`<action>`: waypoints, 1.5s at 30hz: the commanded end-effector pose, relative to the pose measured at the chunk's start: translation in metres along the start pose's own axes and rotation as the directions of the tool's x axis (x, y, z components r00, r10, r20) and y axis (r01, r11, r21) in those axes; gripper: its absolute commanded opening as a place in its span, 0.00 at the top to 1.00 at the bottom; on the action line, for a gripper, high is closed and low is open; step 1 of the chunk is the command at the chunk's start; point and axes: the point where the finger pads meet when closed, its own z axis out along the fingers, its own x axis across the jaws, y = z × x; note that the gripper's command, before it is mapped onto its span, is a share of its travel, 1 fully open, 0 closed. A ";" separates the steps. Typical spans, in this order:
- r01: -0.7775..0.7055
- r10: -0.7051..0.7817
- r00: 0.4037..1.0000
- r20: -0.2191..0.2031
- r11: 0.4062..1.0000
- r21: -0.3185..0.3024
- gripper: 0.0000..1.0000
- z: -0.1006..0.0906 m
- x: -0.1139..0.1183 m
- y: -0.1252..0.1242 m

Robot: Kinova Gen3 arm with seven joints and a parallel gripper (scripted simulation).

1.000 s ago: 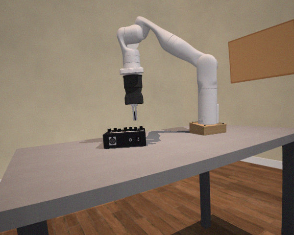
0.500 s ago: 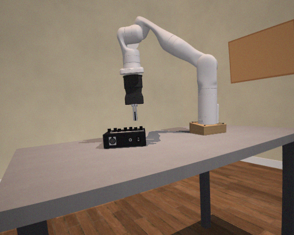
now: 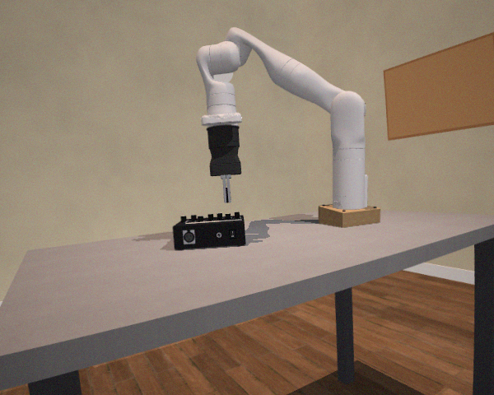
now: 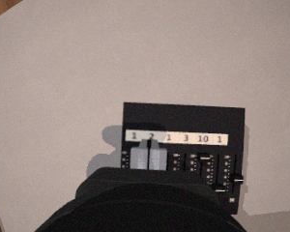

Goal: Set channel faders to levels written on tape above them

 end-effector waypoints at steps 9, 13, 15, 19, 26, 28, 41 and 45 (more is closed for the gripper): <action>0.000 0.000 1.000 -0.001 1.000 0.000 1.00 0.000 0.000 0.000; 0.000 0.000 1.000 -0.001 1.000 0.001 1.00 0.001 0.001 0.000; 0.000 0.000 1.000 -0.001 1.000 0.001 1.00 0.002 0.001 0.000; 0.000 0.000 1.000 -0.001 1.000 0.001 1.00 0.003 0.001 0.000; 0.000 0.000 1.000 -0.001 1.000 0.002 1.00 0.007 0.001 0.000; 0.000 0.000 1.000 -0.001 1.000 0.002 1.00 0.009 0.001 0.000; 0.000 0.000 1.000 -0.001 1.000 0.002 1.00 0.016 0.002 -0.001; 0.000 0.000 1.000 -0.001 1.000 0.002 1.00 0.019 0.002 -0.001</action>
